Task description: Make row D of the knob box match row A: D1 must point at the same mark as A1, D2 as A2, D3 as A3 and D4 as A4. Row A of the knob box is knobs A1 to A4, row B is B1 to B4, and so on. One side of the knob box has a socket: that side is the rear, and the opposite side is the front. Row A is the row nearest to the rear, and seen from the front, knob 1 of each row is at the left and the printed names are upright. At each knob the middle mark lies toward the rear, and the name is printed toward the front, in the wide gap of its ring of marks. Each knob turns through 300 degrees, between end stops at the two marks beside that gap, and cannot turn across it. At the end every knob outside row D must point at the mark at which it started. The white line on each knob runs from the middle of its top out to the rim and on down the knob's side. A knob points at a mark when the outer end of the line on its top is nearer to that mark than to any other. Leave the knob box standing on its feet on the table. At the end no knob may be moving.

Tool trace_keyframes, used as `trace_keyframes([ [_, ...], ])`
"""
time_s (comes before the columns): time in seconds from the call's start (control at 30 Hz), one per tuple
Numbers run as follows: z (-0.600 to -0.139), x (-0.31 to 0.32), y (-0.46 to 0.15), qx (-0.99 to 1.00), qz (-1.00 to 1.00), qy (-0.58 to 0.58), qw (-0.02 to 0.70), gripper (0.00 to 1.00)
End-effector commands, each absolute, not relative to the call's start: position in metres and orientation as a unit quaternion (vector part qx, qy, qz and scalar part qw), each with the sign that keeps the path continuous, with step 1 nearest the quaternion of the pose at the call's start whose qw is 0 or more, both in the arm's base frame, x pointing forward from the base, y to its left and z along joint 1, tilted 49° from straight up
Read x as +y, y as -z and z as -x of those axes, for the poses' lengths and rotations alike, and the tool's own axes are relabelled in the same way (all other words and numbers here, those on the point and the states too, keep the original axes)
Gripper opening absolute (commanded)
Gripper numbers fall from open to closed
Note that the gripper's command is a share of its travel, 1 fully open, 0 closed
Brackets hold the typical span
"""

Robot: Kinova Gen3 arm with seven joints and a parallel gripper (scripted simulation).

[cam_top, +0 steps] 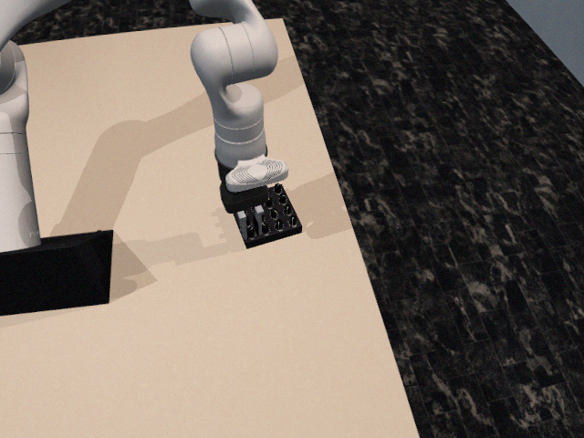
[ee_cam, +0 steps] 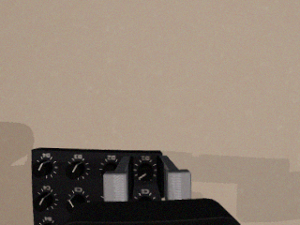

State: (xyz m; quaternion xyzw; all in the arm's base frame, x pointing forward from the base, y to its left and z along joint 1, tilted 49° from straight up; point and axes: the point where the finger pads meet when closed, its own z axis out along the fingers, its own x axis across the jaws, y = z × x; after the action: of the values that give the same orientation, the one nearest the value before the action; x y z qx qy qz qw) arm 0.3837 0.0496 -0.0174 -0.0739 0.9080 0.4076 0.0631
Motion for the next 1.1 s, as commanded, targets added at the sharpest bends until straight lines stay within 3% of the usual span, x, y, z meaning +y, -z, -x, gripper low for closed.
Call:
trace_keyframes([
  [0.0, -0.385, 0.049, 0.019, 0.909, 0.076, -0.405, 0.066, 0.46],
  [1.07, -0.383, 0.02, -0.006, 0.909, 0.076, -0.405, 0.066, 0.46],
])
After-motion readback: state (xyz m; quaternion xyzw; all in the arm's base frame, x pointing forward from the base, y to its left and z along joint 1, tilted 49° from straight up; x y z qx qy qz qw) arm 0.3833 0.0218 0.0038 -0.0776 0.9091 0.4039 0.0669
